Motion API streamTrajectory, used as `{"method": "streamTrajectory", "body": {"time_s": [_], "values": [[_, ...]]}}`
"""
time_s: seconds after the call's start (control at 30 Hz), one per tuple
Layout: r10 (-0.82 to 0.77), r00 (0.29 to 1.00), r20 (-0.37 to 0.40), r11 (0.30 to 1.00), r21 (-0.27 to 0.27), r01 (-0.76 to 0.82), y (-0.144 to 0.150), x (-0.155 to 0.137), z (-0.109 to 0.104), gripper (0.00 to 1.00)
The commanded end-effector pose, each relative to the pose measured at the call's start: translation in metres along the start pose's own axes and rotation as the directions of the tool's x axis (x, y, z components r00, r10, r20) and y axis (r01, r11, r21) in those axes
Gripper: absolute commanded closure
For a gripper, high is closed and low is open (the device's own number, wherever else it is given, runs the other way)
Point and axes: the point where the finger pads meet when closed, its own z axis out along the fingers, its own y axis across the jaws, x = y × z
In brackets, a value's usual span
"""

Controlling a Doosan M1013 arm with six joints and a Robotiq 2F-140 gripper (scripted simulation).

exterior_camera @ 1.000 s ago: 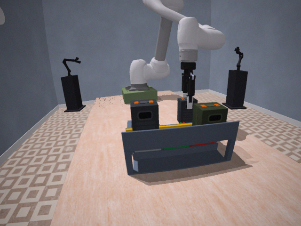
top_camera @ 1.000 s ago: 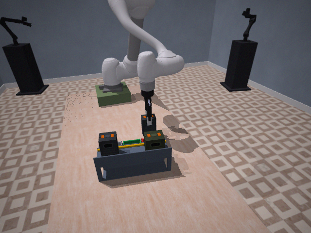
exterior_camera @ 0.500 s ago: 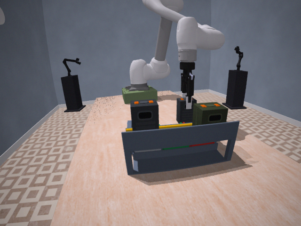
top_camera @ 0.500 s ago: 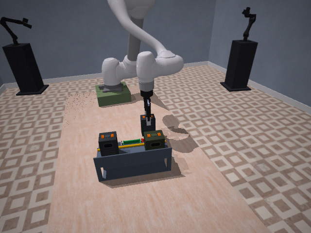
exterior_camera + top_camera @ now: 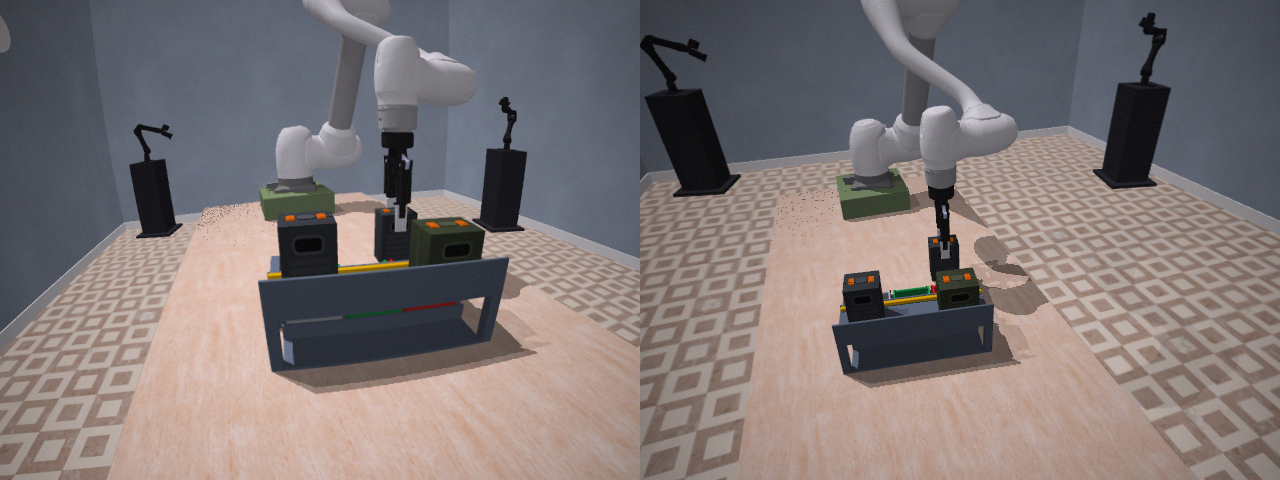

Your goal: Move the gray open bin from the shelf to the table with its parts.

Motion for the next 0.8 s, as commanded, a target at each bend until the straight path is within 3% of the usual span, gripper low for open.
{"method": "streamTrajectory", "body": {"time_s": [0.0,0.77], "values": [[0.0,1.0,0.0,1.0,0.0,0.0,0.0001,-0.0012,-0.0001,1.0],[0.0,1.0,0.0,1.0,0.0,0.0,0.0003,-0.0024,0.0098,1.0]]}}
